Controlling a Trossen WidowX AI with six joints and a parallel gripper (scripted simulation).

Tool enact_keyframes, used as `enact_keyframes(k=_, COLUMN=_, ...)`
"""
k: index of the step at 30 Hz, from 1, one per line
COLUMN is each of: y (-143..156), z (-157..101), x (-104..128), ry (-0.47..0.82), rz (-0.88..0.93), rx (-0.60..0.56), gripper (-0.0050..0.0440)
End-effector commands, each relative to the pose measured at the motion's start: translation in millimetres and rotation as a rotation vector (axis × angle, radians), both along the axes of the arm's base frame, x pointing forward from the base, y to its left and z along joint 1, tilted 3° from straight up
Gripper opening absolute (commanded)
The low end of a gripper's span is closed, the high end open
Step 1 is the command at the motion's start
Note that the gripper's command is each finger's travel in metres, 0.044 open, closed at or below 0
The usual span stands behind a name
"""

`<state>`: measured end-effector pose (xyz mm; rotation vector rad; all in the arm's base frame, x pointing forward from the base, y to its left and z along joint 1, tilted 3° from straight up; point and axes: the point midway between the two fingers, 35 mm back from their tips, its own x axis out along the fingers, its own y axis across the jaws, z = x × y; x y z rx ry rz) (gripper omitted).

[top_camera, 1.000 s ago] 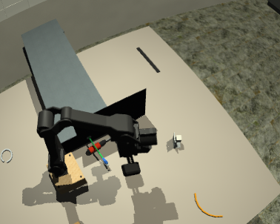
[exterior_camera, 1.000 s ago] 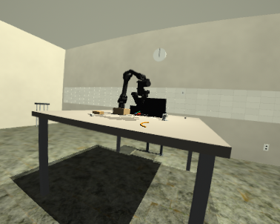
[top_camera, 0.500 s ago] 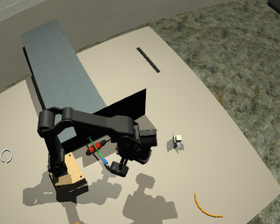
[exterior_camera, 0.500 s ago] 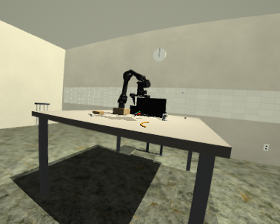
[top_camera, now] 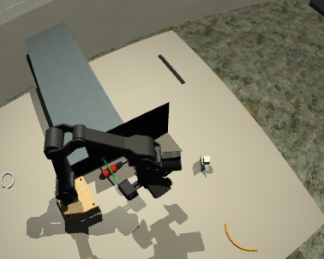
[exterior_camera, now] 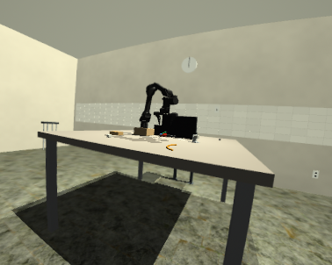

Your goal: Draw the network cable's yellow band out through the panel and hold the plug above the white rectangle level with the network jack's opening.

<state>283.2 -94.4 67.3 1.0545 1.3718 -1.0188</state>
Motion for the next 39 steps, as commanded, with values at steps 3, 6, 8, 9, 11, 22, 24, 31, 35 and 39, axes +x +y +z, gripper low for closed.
enact_keyframes(k=3, y=-2, z=6, x=4, ry=-0.024, rz=-0.053, rx=-0.014, gripper=0.044)
enact_keyframes(k=6, y=0, z=1, x=1, ry=-0.006, rz=-0.041, rx=-0.004, gripper=0.044)
enact_keyframes(k=8, y=1, z=-1, x=1, ry=-0.006, rz=-0.002, rx=0.012, gripper=0.044)
enact_keyframes(k=9, y=1, z=-2, x=0, ry=-0.005, rz=0.023, rx=0.02, gripper=0.044)
enact_keyframes(k=11, y=4, z=-5, x=-2, ry=-0.004, rz=0.095, rx=0.044, gripper=0.044)
enact_keyframes(k=22, y=18, z=-23, x=-12, ry=-0.03, rz=0.501, rx=0.191, gripper=0.044)
enact_keyframes(k=24, y=21, z=-26, x=-14, ry=-0.042, rz=0.58, rx=0.221, gripper=0.044)
enact_keyframes(k=31, y=28, z=-33, x=-19, ry=-0.085, rz=0.779, rx=0.294, gripper=0.044)
enact_keyframes(k=35, y=34, z=-39, x=-24, ry=-0.137, rz=0.95, rx=0.357, gripper=0.044)
enact_keyframes(k=39, y=40, z=-43, x=-28, ry=-0.196, rz=1.102, rx=0.412, gripper=0.044)
